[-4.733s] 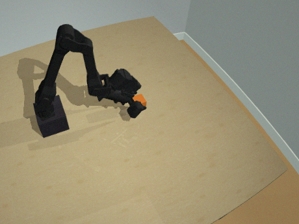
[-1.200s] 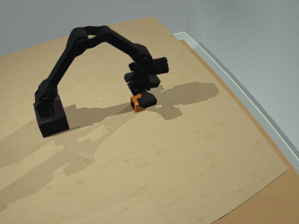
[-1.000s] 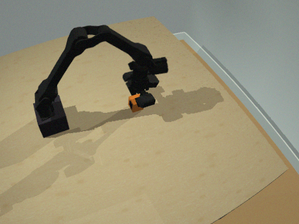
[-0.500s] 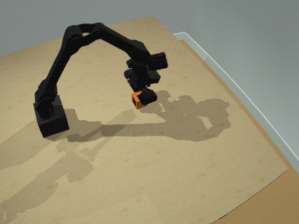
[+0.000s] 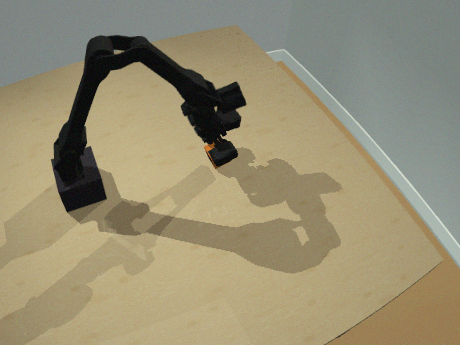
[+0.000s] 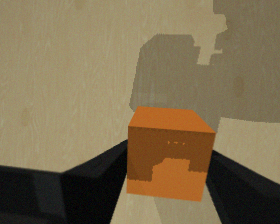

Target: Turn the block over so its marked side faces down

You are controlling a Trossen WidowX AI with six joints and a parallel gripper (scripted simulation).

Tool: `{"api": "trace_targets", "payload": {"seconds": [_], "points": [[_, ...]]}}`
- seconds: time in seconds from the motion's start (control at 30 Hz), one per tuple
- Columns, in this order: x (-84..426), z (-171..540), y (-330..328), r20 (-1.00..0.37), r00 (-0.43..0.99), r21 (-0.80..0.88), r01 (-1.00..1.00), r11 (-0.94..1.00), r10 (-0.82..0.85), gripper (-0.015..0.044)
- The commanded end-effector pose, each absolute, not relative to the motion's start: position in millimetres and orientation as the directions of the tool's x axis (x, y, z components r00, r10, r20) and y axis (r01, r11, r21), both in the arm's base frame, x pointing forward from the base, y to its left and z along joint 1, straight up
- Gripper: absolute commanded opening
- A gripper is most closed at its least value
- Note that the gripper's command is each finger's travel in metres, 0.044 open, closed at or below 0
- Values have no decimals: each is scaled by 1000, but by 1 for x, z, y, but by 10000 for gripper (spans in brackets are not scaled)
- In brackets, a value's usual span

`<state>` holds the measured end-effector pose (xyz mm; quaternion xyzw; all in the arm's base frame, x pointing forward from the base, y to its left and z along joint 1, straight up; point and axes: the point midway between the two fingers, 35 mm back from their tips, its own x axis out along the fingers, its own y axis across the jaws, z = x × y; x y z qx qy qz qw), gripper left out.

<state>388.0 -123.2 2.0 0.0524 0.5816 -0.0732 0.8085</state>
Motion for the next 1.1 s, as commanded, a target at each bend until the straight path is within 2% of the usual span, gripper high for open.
{"api": "trace_targets", "payload": {"seconds": [0.0, 0.37, 0.57, 1.07], "points": [[387, 4, -122, -928, 366, 1, 175, 985, -64, 0], [380, 7, -120, -857, 507, -3, 171, 985, -90, 0], [382, 3, -121, -840, 534, -2, 172, 985, -95, 0], [392, -23, -125, -694, 709, 1, 177, 984, -126, 0]]}}
